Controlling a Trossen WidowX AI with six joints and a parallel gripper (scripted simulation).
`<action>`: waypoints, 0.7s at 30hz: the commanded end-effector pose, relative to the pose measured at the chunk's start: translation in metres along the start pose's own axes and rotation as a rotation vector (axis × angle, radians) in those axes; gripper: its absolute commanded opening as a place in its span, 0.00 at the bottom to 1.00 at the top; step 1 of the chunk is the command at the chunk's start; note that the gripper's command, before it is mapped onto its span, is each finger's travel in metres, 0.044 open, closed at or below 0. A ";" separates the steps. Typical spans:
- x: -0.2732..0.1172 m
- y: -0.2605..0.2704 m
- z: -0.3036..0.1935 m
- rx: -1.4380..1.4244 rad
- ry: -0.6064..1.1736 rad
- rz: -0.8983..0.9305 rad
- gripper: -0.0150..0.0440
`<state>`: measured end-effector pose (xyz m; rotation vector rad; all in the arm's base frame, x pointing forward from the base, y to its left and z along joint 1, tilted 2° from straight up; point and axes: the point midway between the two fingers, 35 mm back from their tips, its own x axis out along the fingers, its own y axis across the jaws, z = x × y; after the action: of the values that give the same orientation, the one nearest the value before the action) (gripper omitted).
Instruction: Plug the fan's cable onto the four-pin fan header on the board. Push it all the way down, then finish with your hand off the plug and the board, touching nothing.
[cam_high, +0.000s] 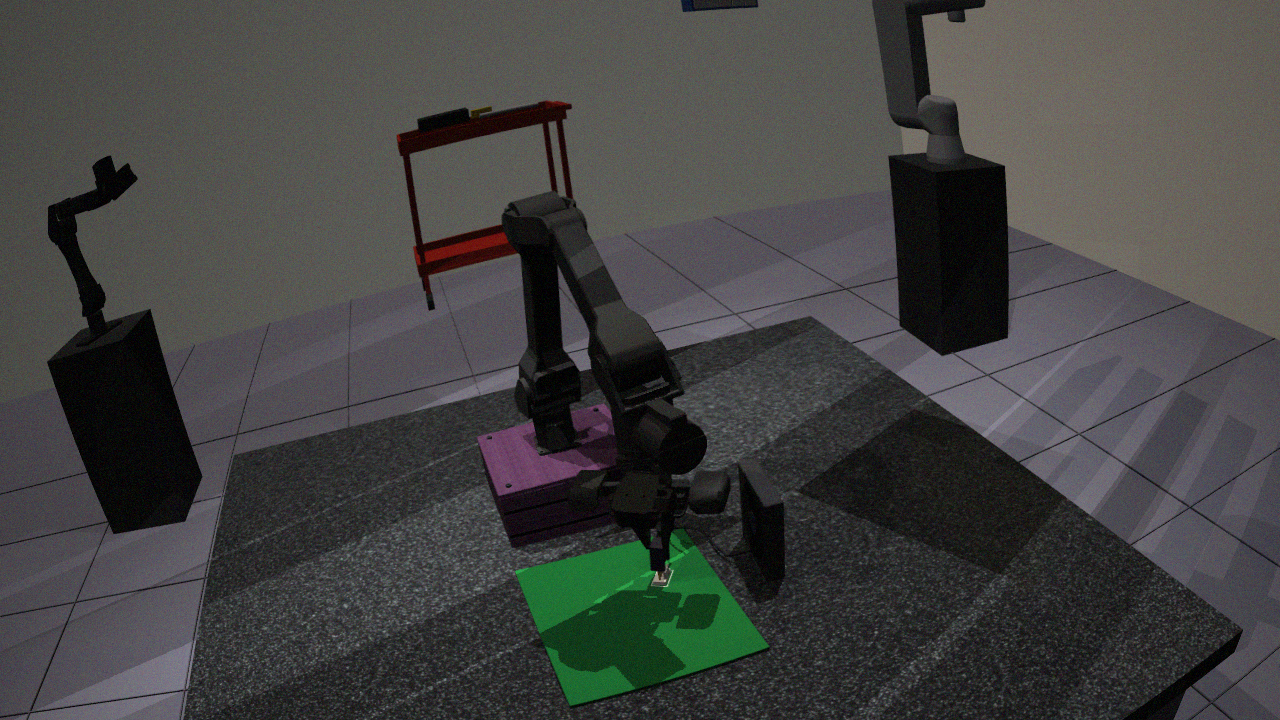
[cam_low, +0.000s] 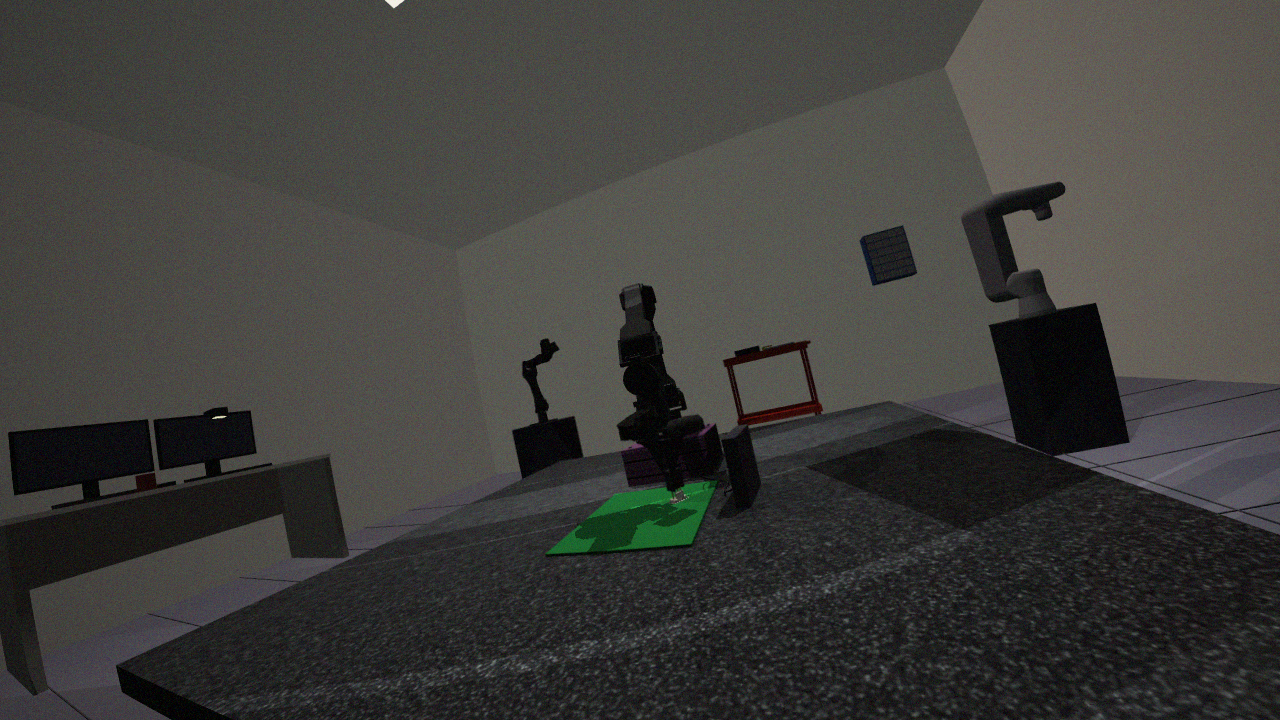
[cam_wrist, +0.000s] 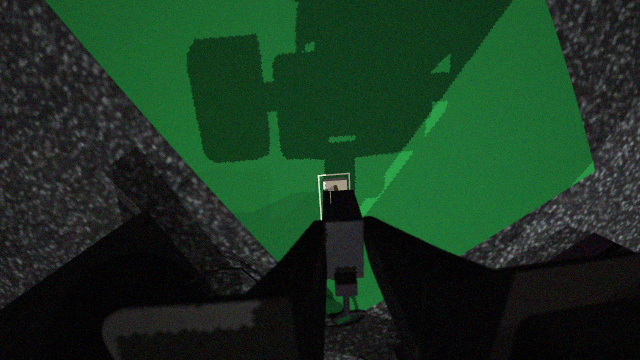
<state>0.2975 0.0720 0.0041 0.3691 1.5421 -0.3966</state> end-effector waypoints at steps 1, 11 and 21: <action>0.001 0.000 0.000 -0.001 -0.003 -0.002 0.25; 0.003 0.000 0.000 0.000 -0.003 -0.002 0.25; 0.007 0.000 0.000 0.000 -0.003 -0.002 0.25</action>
<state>0.2976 0.0719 -0.0010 0.3696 1.5416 -0.3967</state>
